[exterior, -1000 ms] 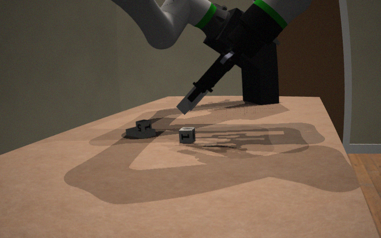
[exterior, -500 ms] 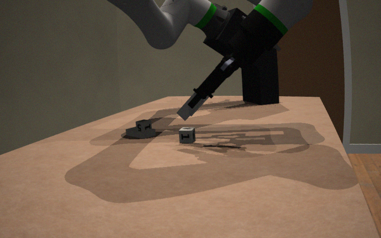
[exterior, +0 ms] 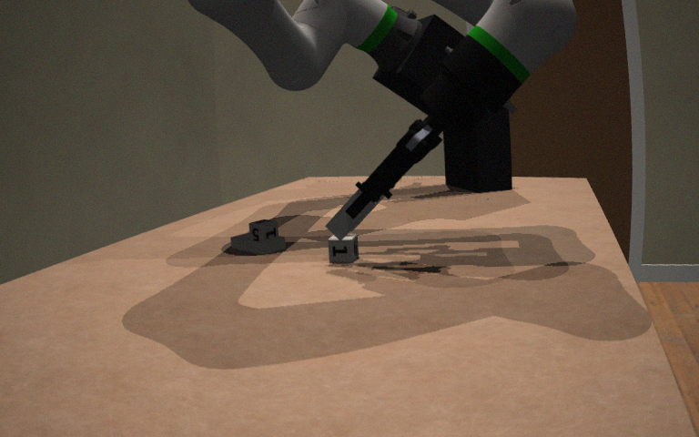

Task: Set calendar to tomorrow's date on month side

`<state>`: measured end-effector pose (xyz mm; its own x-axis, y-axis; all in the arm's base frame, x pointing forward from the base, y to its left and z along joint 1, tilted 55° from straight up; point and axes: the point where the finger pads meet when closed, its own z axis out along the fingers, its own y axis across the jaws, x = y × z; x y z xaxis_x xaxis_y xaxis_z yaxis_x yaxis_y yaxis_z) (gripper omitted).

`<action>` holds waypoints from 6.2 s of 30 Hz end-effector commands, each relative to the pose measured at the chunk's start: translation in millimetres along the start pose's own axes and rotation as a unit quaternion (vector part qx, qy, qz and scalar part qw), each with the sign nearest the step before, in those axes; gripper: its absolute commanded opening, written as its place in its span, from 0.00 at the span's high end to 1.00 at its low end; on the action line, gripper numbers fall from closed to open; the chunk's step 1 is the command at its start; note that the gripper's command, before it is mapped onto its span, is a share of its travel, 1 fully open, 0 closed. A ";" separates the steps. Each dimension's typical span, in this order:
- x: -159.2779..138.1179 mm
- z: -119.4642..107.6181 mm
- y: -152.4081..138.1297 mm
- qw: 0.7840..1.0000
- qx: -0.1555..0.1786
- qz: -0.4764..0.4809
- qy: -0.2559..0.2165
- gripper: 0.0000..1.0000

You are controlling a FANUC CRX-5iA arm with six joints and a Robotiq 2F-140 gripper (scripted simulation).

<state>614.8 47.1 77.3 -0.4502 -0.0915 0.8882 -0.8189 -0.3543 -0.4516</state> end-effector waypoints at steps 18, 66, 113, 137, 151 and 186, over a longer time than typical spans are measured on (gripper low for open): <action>-18.8 18.5 -0.2 1.000 0.000 0.000 0.000 0.64; -21.0 20.8 -0.2 1.000 0.000 0.000 0.000 0.64; -8.1 7.8 -0.2 1.000 0.000 0.000 0.000 0.75; 28.5 -28.7 -0.1 1.000 0.000 0.000 0.000 0.75; 31.2 -26.7 -1.2 0.996 -0.001 0.000 -0.092 0.75; 43.0 -22.1 0.5 0.933 -0.003 -0.001 -0.361 0.75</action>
<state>587.4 64.3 112.5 -0.1575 -0.6199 0.7687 -0.8224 -0.3487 -0.4496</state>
